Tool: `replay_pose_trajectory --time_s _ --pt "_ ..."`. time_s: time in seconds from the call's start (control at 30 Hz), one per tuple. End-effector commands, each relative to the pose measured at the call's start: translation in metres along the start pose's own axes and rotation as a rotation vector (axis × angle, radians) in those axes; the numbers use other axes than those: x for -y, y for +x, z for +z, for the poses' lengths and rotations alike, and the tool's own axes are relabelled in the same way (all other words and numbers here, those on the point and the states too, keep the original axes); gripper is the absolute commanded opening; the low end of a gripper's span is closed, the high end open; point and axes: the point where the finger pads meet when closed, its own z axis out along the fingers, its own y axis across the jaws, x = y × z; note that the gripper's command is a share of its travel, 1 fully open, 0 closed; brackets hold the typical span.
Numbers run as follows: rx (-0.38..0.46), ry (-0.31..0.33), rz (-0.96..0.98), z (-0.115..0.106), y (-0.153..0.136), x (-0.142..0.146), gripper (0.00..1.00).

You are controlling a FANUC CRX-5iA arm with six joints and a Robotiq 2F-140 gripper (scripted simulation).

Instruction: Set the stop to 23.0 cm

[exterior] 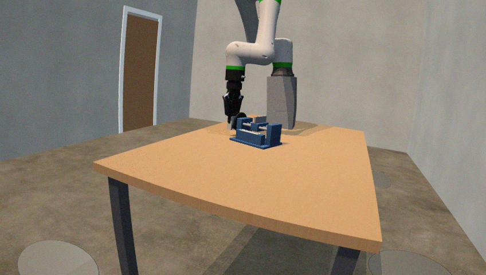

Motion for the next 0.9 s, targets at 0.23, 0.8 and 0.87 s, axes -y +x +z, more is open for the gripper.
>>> replay_pose_trajectory --time_s 0.23,0.8,0.87 --pt "0.000 -0.001 0.000 -0.029 0.000 0.008 0.04" --pt "0.000 -0.001 0.000 -0.056 0.000 -0.014 0.04" --pt "0.000 -0.001 0.000 -0.056 0.000 -0.014 0.04"
